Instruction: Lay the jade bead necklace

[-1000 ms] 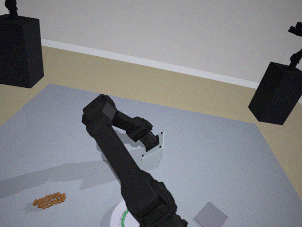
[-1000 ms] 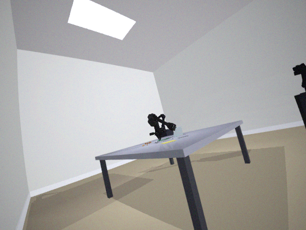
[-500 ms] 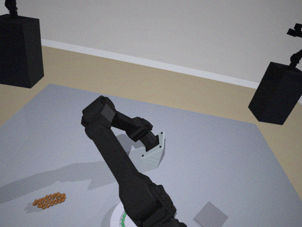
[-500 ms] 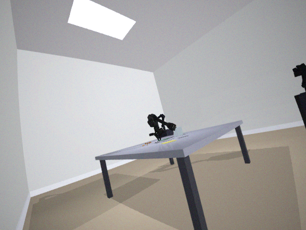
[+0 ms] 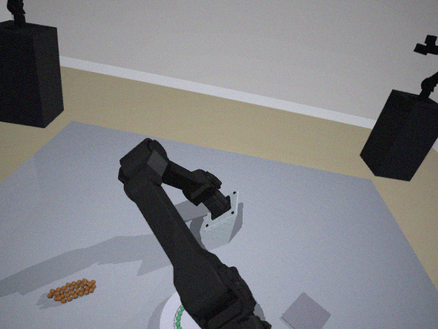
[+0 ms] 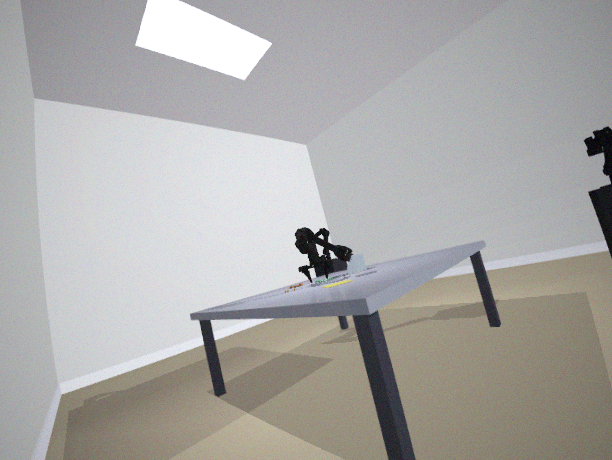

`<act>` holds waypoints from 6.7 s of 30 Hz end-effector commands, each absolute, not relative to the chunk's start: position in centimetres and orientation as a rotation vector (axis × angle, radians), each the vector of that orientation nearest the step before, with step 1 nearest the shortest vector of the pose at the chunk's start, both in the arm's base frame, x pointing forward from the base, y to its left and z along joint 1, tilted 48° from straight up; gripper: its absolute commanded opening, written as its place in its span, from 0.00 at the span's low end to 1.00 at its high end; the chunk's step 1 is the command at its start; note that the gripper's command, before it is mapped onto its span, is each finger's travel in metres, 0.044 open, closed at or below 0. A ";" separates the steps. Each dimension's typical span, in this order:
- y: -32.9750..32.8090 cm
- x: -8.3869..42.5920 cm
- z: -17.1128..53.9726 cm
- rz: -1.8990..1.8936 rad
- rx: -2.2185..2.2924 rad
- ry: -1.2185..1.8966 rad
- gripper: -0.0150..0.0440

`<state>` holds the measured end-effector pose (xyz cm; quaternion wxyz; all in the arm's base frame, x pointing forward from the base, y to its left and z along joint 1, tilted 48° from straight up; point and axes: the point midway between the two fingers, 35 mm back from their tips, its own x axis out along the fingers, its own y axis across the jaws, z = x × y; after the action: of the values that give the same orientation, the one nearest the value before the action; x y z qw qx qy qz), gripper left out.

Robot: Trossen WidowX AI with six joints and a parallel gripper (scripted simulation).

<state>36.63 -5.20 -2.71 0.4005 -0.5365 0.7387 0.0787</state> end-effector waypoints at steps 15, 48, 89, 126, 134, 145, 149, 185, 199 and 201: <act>-5.0 36.7 -2.5 0.196 -1.359 1.863 1.00; -8.1 32.2 3.6 -0.172 -1.078 1.784 0.46; -9.6 32.0 2.4 -0.179 -1.071 1.784 0.25; -9.3 32.1 3.1 -0.176 -1.080 1.785 0.25; -9.9 32.0 2.5 -0.176 -1.080 1.785 0.25; -9.7 32.1 2.7 -0.179 -1.073 1.783 0.70; -9.6 32.1 2.8 -0.178 -1.075 1.783 0.88; -3.2 36.3 0.5 0.087 -1.279 1.845 0.46; -4.4 36.2 -0.5 0.082 -1.274 1.838 0.46; -4.6 36.2 -0.7 0.082 -1.275 1.839 0.46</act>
<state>36.32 -4.24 -0.41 0.4394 -0.5104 0.7385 0.0322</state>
